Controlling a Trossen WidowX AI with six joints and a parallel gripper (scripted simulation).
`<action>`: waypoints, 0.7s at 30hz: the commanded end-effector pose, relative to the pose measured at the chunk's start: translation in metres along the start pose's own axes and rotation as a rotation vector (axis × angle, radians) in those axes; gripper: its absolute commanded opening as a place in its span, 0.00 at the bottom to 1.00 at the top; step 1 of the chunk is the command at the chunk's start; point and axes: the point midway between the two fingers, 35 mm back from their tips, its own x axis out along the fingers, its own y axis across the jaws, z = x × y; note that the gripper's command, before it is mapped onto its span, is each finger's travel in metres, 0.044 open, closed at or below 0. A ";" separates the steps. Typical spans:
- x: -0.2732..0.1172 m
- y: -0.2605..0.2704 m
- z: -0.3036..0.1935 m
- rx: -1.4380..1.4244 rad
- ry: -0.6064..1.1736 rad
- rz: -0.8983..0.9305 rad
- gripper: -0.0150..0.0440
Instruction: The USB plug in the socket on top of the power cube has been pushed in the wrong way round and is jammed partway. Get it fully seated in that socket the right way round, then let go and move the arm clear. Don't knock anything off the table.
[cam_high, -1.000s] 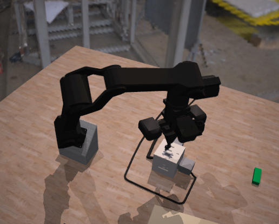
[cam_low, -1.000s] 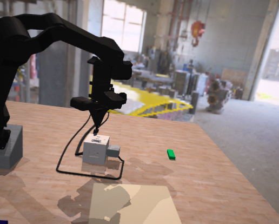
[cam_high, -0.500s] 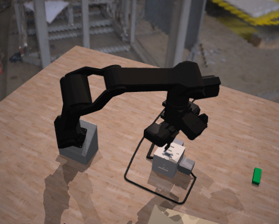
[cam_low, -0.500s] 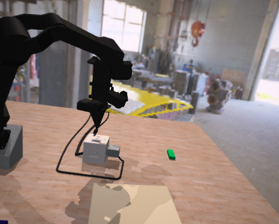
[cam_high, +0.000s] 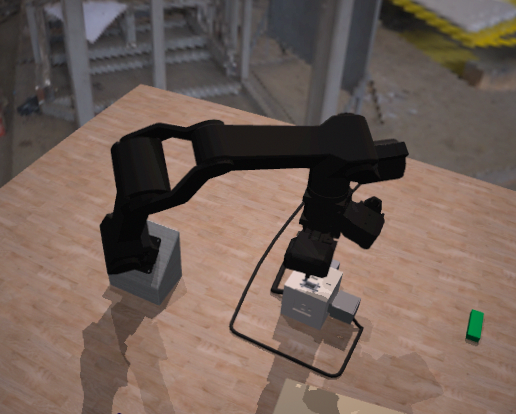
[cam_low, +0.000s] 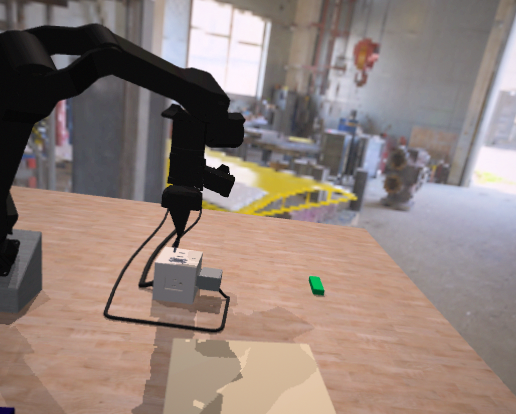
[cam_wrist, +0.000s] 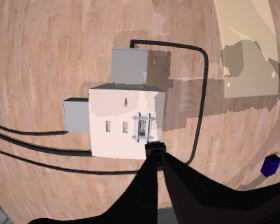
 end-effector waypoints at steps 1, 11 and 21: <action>0.000 0.000 0.000 -0.096 0.000 0.001 0.25; 0.000 0.000 0.000 -0.357 0.000 0.001 0.25; 0.000 0.000 0.000 -0.619 0.000 0.001 0.25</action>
